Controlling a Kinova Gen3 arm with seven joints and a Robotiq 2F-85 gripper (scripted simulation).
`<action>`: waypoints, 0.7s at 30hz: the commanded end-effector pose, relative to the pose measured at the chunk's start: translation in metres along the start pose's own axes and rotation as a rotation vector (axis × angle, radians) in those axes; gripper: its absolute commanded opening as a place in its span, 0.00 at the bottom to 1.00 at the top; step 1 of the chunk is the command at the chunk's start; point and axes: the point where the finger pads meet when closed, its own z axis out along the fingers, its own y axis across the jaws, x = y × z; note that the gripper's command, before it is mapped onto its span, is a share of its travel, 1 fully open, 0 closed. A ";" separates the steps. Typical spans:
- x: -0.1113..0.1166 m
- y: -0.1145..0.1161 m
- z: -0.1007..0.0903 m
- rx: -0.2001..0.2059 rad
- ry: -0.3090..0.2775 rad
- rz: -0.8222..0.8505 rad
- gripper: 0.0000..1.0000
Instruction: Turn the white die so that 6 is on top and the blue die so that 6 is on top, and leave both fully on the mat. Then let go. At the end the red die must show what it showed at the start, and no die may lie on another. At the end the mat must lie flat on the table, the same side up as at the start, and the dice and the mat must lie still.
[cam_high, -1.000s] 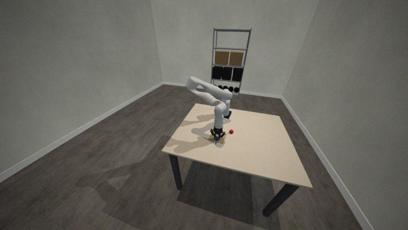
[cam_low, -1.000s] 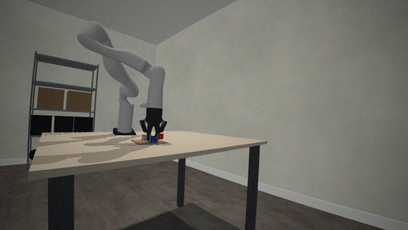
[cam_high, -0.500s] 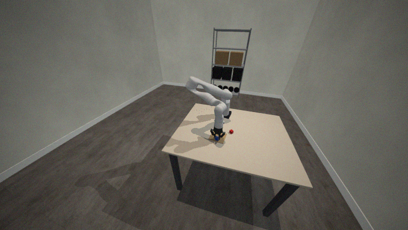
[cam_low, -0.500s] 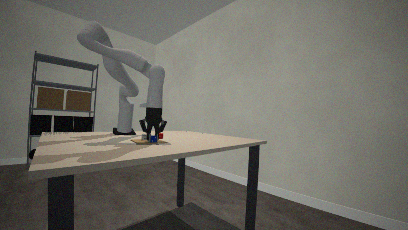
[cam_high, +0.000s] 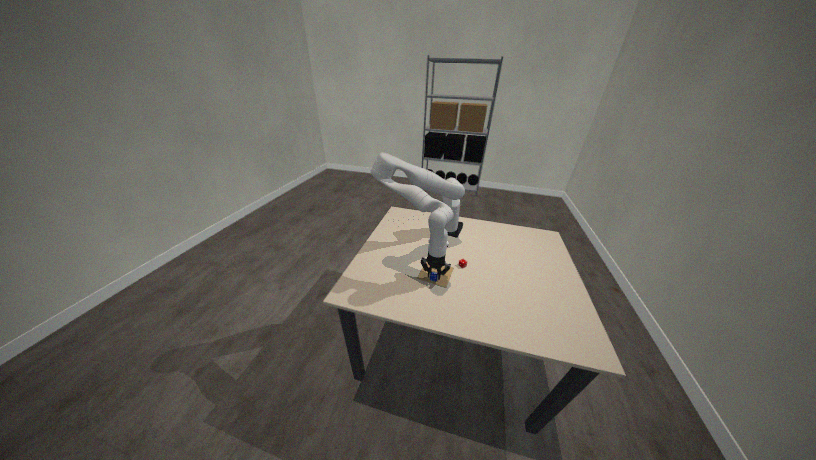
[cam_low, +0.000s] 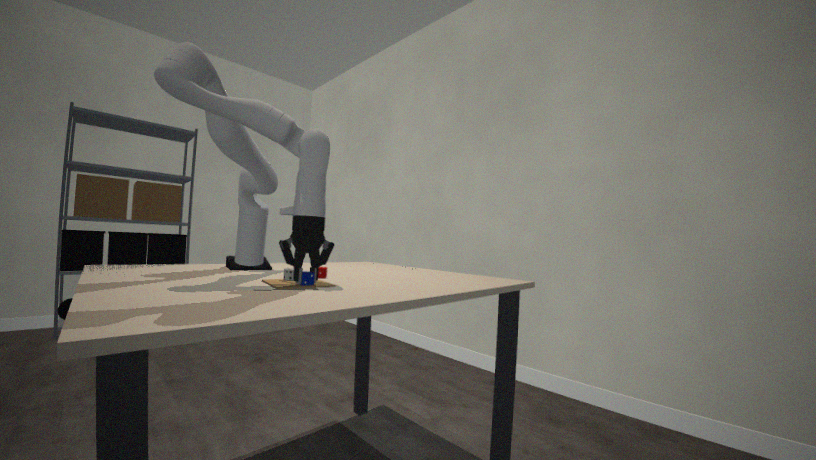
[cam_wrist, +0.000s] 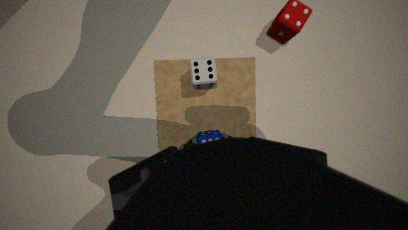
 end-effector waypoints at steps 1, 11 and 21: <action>-0.002 0.001 0.001 -0.003 -0.004 0.003 0.26; -0.002 0.001 0.001 -0.003 -0.004 0.003 0.38; -0.002 0.001 0.001 -0.003 -0.004 0.003 0.46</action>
